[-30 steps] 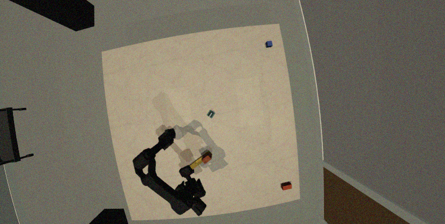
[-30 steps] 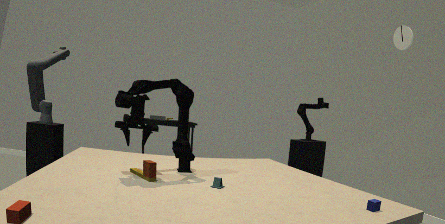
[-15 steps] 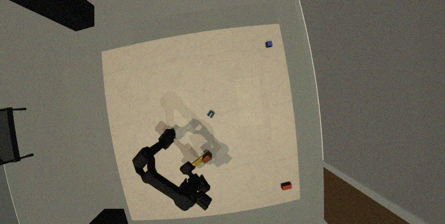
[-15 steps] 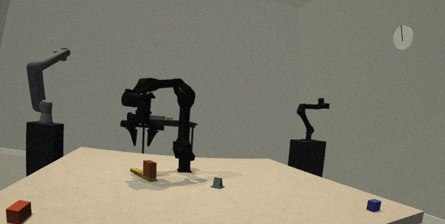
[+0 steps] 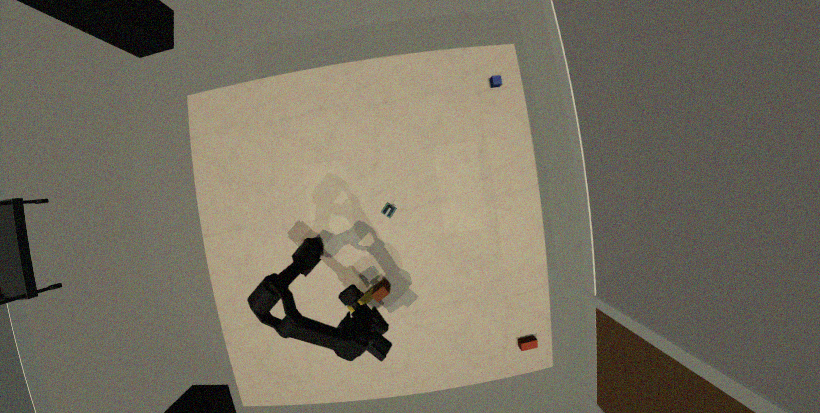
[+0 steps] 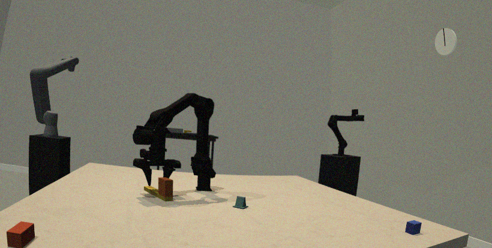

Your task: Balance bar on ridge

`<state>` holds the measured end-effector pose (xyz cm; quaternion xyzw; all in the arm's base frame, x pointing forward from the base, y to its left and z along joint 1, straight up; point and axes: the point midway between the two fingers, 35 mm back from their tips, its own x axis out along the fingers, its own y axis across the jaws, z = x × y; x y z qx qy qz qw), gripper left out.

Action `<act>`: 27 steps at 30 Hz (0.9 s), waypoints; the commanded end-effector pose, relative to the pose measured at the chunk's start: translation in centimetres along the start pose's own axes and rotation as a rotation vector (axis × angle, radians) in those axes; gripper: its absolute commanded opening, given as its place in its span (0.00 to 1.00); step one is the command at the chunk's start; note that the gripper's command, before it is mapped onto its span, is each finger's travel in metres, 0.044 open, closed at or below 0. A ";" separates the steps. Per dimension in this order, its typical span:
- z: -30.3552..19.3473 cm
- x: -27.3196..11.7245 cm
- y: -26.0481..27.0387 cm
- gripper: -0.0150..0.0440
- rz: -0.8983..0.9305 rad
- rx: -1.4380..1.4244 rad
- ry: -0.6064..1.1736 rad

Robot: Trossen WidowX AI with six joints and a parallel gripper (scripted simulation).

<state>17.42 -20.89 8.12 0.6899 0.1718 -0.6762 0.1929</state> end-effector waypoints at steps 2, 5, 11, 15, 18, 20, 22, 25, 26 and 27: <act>0.1 0.8 -0.2 0.79 -0.006 -0.003 -0.006; 0.1 0.9 -0.2 0.79 -0.006 -0.003 -0.006; 0.1 1.8 -0.2 0.79 -0.006 -0.003 -0.006; 0.1 2.5 -0.2 0.79 -0.006 -0.003 -0.006; 0.1 3.0 -0.2 0.79 -0.006 -0.003 -0.006; 0.1 3.3 -0.2 0.79 -0.006 -0.003 -0.006; 0.1 3.4 -0.2 0.79 -0.006 -0.003 -0.006; 0.1 3.4 -0.2 0.79 -0.006 -0.003 -0.006; 0.1 3.4 -0.2 0.79 -0.006 -0.003 -0.006; 0.1 3.4 -0.2 0.79 -0.006 -0.003 -0.006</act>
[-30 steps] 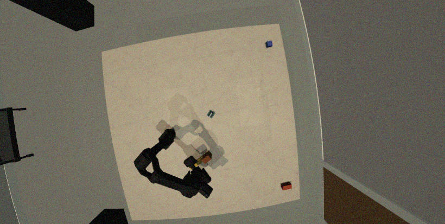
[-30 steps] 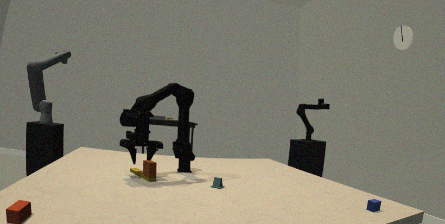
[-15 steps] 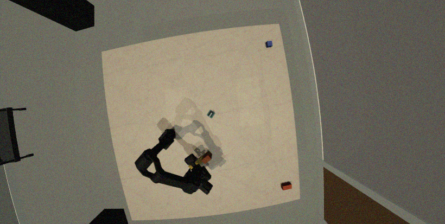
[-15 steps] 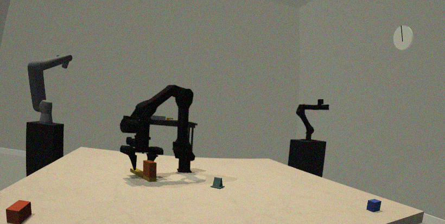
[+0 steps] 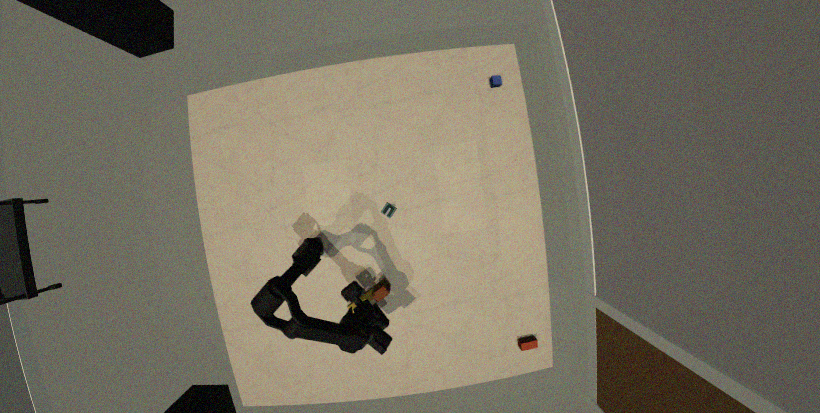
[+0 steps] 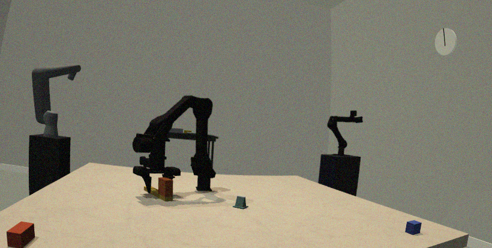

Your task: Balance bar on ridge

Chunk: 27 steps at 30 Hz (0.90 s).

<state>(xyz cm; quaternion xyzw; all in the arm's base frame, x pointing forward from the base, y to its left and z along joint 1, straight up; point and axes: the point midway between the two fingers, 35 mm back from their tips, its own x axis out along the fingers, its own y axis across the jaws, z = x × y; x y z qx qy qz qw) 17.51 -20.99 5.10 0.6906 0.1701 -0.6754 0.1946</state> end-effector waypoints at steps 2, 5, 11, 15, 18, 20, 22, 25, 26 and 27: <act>0.1 0.3 -0.3 0.79 -0.011 -0.003 -0.007; 0.1 0.3 -0.3 0.79 -0.011 -0.003 -0.007; 0.1 0.3 -0.3 0.79 -0.011 -0.003 -0.007; 0.0 0.2 -0.1 0.61 -0.006 0.000 -0.001; 0.0 0.2 -0.1 0.51 -0.006 0.000 -0.001; 0.0 0.2 -0.1 0.49 -0.006 0.000 -0.001; 0.0 0.2 -0.1 0.46 -0.006 0.000 -0.001; 0.0 0.1 -0.1 0.40 -0.006 0.000 -0.001; 0.0 0.0 -0.1 0.35 -0.006 0.000 -0.001; 0.0 -0.2 -0.1 0.31 -0.006 0.000 -0.002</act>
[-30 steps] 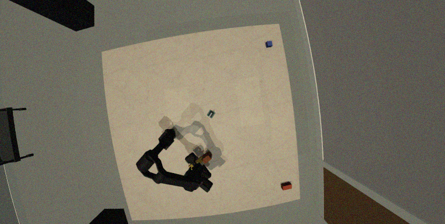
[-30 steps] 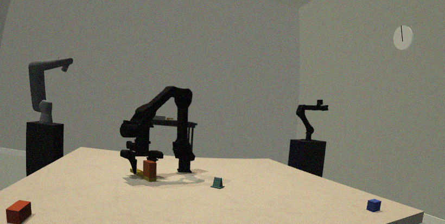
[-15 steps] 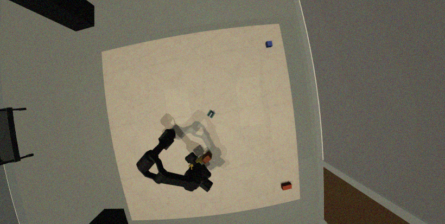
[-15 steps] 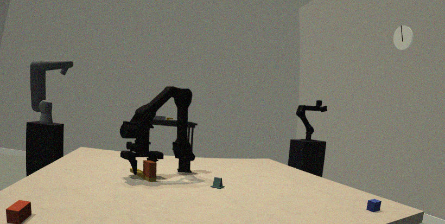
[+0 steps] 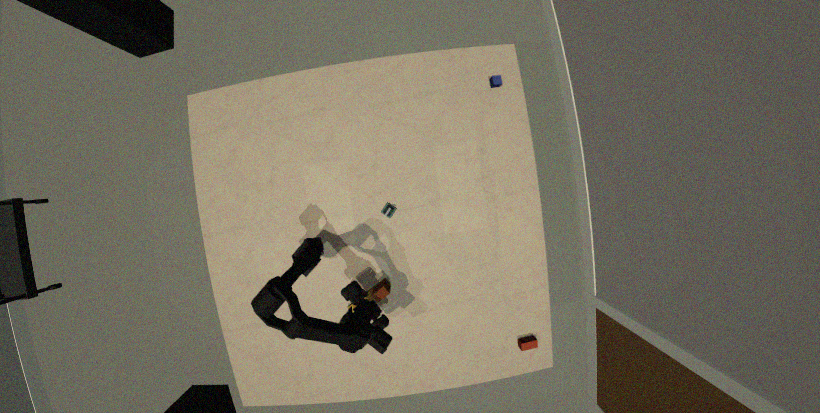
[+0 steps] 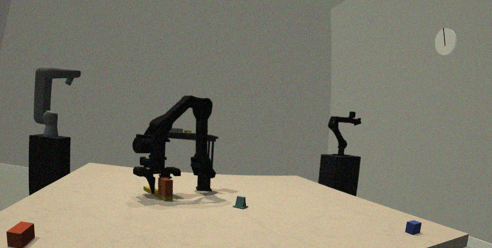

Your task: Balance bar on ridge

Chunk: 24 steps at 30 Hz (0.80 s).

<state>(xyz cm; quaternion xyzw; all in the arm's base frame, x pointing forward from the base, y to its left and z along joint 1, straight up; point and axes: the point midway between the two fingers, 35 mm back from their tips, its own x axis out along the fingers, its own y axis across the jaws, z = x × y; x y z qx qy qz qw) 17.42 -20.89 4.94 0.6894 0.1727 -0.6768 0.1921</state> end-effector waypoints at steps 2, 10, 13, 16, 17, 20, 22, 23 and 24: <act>0.0 -0.8 0.2 0.25 0.001 0.000 0.000; -0.1 -2.9 0.3 0.25 0.001 -0.001 -0.001; -0.1 -3.6 0.4 0.25 0.000 -0.001 -0.002; -0.1 -4.4 0.4 0.25 0.000 -0.002 -0.002; -0.1 -4.7 0.4 0.25 0.000 -0.002 -0.003; 0.0 -5.4 0.4 0.25 -0.001 -0.002 -0.003; 0.0 -5.9 0.3 0.25 -0.001 -0.002 -0.003; 0.0 -6.2 0.3 0.25 -0.001 -0.002 -0.004; 0.0 -6.5 0.3 0.25 -0.001 -0.002 -0.004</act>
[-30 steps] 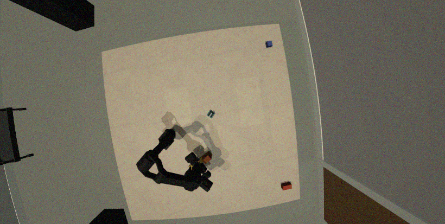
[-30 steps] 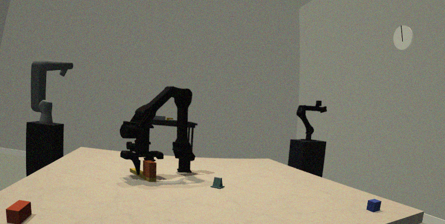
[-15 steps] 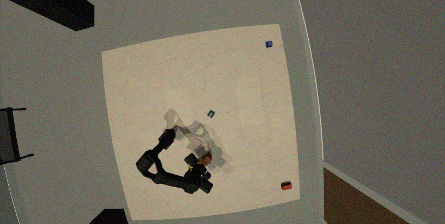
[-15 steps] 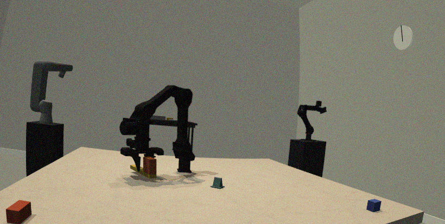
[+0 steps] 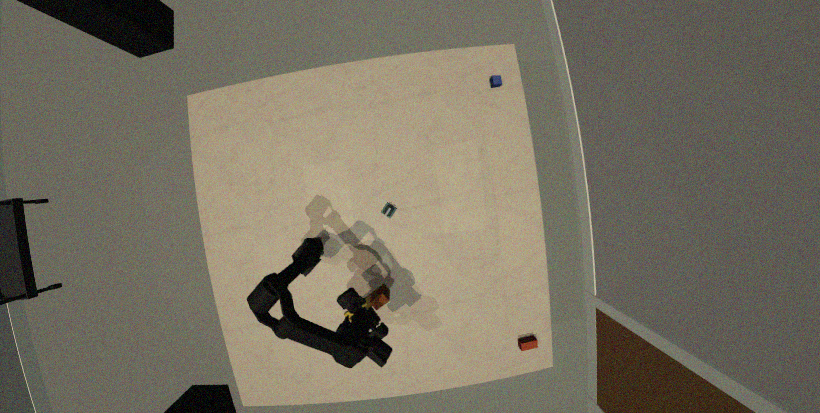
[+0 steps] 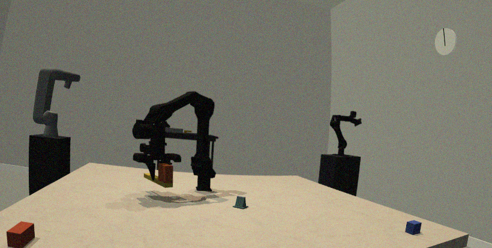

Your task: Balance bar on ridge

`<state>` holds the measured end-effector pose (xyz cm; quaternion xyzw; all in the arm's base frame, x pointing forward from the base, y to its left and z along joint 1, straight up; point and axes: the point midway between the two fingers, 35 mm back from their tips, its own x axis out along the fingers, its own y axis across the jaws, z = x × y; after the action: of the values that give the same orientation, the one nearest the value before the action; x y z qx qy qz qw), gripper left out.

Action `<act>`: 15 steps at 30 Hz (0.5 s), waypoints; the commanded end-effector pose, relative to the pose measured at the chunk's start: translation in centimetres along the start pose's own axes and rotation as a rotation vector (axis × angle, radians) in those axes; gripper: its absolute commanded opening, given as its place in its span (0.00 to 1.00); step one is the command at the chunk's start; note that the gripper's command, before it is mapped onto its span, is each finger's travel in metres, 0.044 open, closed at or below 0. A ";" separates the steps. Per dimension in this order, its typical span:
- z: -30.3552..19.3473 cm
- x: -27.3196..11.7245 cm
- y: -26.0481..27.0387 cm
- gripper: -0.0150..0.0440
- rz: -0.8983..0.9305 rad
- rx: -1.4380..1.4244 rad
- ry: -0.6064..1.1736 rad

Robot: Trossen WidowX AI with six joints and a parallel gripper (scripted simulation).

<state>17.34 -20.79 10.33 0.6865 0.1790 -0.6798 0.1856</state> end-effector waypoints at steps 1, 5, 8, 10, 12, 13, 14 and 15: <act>0.0 -1.3 0.2 0.25 0.018 -0.003 0.000; 0.0 -2.4 0.0 0.25 0.018 -0.003 -0.001; 0.1 -3.2 -0.1 0.25 0.017 -0.003 -0.002; 0.1 -3.5 -0.2 0.25 0.017 -0.004 -0.002; 0.0 -3.6 -0.2 0.25 0.017 -0.010 -0.002; -0.1 -3.6 -0.2 0.25 0.017 -0.030 -0.002; -0.3 -3.6 -0.2 0.25 0.017 -0.064 -0.002; -0.5 -3.6 -0.3 0.25 0.017 -0.103 -0.002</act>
<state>17.23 -20.40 13.46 0.6824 0.1921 -0.6757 0.2022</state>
